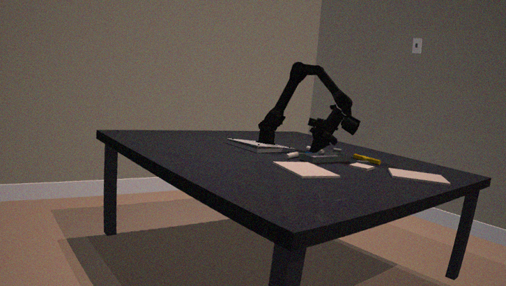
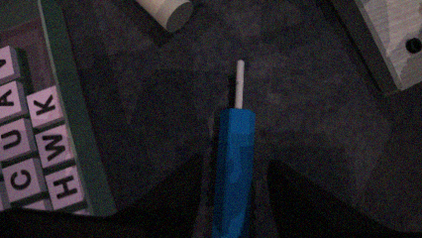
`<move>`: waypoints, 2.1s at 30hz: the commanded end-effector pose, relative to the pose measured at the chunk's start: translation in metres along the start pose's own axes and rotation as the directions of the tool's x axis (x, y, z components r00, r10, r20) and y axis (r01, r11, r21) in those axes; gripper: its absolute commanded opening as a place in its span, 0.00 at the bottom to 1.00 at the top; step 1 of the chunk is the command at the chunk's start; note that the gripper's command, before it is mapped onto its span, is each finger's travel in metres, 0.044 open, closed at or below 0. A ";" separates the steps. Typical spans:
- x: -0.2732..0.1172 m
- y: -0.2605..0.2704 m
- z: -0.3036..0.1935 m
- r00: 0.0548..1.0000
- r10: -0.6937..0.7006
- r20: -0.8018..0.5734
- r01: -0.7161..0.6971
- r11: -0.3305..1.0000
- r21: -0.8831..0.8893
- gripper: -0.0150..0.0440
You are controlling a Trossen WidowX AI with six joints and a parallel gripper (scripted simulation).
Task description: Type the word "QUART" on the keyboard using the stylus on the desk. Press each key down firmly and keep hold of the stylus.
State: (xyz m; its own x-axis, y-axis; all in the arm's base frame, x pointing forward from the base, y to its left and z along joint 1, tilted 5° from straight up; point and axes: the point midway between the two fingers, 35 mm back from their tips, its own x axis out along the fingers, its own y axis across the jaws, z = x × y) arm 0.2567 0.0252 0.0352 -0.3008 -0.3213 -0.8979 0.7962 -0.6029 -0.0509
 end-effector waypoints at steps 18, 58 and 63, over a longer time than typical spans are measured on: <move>0.008 0.000 -0.004 1.000 0.000 0.001 0.000 1.000 0.000 0.27; -0.044 0.014 -0.020 0.825 -0.308 -0.473 0.206 0.945 -0.256 0.25; -0.055 0.023 -0.029 0.704 -0.366 -0.609 0.186 0.922 -0.339 0.25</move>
State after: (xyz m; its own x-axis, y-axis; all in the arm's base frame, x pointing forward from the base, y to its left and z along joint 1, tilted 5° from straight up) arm 0.2958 0.0478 0.0659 -0.2305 0.3411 -0.9113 0.8315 -0.4175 -0.3666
